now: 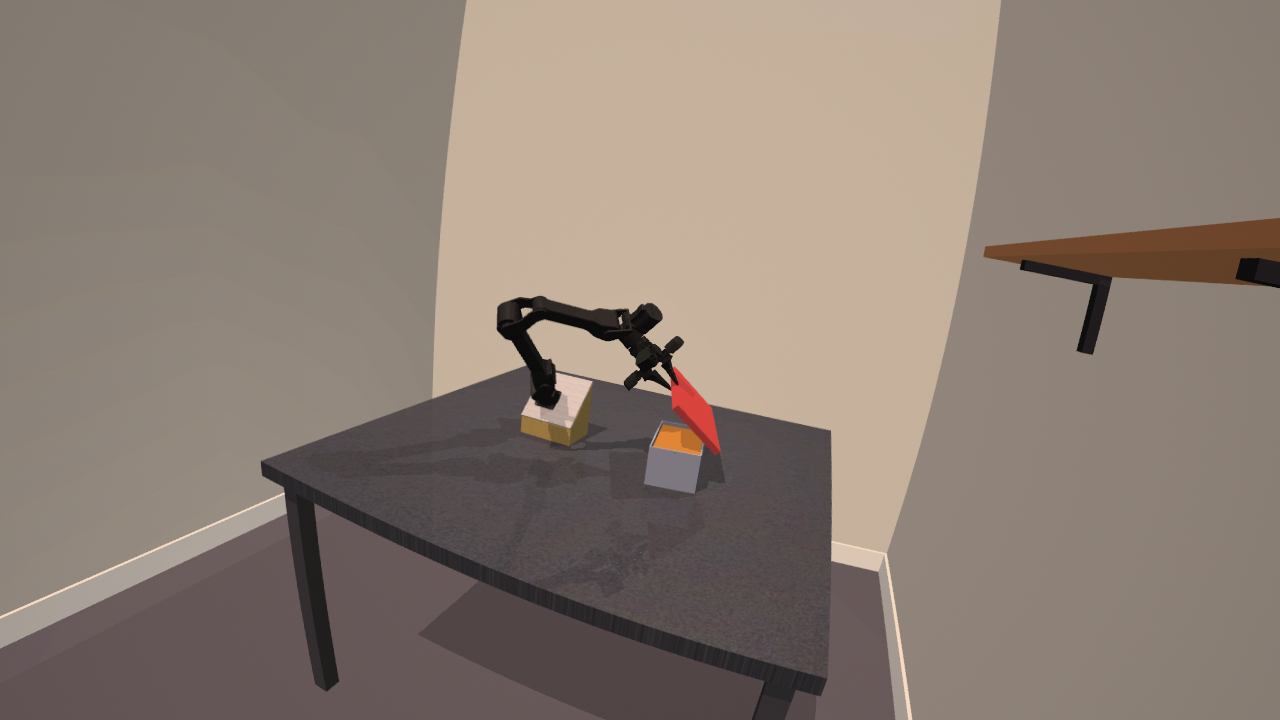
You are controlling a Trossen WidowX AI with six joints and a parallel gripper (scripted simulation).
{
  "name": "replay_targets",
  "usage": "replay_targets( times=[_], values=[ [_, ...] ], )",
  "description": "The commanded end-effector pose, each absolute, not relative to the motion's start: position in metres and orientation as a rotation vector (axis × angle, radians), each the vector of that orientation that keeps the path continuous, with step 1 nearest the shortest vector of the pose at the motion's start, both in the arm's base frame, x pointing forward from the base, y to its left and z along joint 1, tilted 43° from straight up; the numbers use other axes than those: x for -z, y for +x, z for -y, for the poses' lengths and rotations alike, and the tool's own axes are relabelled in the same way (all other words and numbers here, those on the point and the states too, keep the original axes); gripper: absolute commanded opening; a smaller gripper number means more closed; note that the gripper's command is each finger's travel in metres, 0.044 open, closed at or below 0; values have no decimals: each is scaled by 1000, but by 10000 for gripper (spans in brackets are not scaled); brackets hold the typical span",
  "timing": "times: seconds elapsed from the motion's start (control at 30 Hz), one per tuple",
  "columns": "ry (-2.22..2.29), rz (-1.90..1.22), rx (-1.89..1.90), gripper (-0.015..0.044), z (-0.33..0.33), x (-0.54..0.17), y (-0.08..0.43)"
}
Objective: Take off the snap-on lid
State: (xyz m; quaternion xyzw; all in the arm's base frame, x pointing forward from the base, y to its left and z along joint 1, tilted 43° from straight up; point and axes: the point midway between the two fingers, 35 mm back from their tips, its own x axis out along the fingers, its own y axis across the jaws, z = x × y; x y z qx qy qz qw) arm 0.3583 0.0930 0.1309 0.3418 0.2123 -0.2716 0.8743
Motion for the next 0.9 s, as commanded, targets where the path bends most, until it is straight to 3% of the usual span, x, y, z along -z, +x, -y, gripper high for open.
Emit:
replay_targets(
  times=[0.0, 0.87],
  values=[
    [723, -435, 559, 0, -101, -128, 357],
    [725, -437, 559, 0, -137, -94, 343]
  ],
)
